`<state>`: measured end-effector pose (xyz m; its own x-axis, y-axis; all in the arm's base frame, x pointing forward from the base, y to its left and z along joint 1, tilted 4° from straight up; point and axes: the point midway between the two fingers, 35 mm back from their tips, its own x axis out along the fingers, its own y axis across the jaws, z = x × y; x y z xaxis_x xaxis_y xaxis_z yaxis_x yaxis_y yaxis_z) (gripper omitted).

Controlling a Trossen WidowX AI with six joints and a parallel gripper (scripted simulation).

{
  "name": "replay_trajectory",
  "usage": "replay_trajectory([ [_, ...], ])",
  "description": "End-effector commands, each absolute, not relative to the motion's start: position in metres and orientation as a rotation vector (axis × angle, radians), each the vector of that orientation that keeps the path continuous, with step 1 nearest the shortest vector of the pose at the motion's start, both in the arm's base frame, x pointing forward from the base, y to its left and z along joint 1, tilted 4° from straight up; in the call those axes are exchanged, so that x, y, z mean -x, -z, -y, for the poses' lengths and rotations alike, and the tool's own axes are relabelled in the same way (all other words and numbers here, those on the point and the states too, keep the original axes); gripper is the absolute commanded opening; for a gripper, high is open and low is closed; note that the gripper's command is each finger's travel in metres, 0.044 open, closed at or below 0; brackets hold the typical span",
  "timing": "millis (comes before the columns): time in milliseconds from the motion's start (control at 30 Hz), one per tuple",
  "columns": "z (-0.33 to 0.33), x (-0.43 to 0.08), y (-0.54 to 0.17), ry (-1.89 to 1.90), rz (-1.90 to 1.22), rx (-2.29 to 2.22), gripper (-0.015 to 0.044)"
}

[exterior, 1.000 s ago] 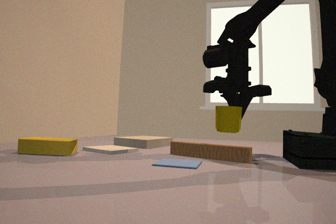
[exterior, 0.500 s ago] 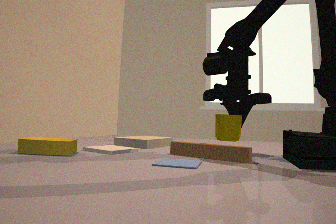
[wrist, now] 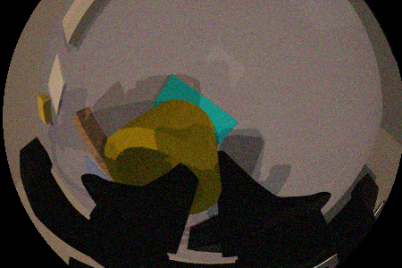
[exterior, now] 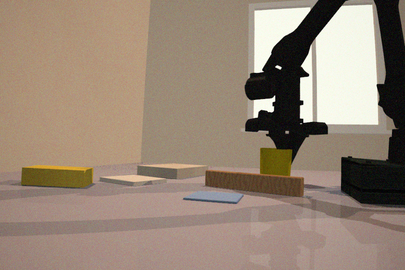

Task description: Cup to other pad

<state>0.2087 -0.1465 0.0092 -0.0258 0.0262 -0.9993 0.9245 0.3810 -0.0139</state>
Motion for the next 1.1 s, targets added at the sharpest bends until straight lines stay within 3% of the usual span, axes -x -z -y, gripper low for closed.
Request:
replay_trajectory([
  [0,0.146,-0.207,-0.003,0.916,-1.412,-0.922,0.0],
  [467,0.146,-0.208,-0.006,0.916,-1.409,-0.928,0.0],
  [667,0.146,-0.208,-0.006,0.916,-1.409,-0.928,0.0147],
  [1067,0.147,-0.209,-0.014,0.916,-1.409,-0.927,0.0147],
])
